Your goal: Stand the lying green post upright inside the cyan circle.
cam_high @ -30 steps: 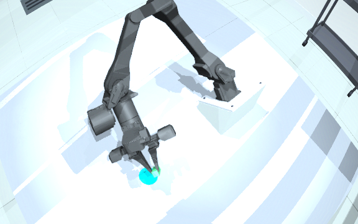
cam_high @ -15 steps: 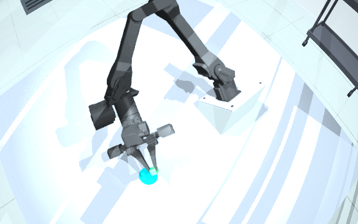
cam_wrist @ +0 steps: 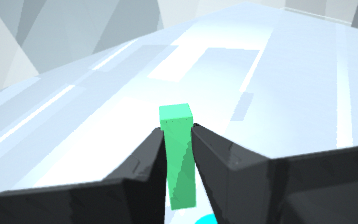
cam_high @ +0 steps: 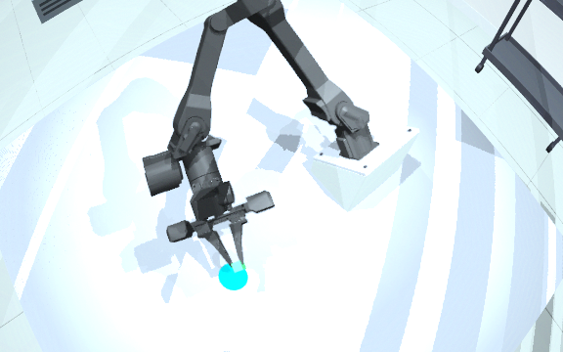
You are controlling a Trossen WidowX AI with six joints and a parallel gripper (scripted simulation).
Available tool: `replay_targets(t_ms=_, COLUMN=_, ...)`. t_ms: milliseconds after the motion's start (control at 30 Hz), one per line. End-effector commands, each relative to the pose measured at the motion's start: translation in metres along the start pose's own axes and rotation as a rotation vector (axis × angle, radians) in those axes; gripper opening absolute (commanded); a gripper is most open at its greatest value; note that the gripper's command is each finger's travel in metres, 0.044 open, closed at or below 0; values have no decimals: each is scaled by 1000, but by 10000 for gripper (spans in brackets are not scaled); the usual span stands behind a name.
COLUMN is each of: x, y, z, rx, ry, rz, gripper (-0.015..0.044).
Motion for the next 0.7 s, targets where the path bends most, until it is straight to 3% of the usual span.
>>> replay_targets(t_ms=0, x=2, y=0, z=3, rx=-7, ry=-30, rz=18, gripper=23)
replay_targets(t_ms=667, x=4, y=0, z=16, rx=-48, ry=-169, rz=93, gripper=23)
Point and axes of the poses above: the point midway between the two fingers, 35 mm back from their tips, its own z axis back along the fingers, its own y axis across the jaws, x = y × z, the point moved 1 cm from there along z, back along the fingers, and after that the axes turned 12 degrees about -z, right-handed, at the moved point
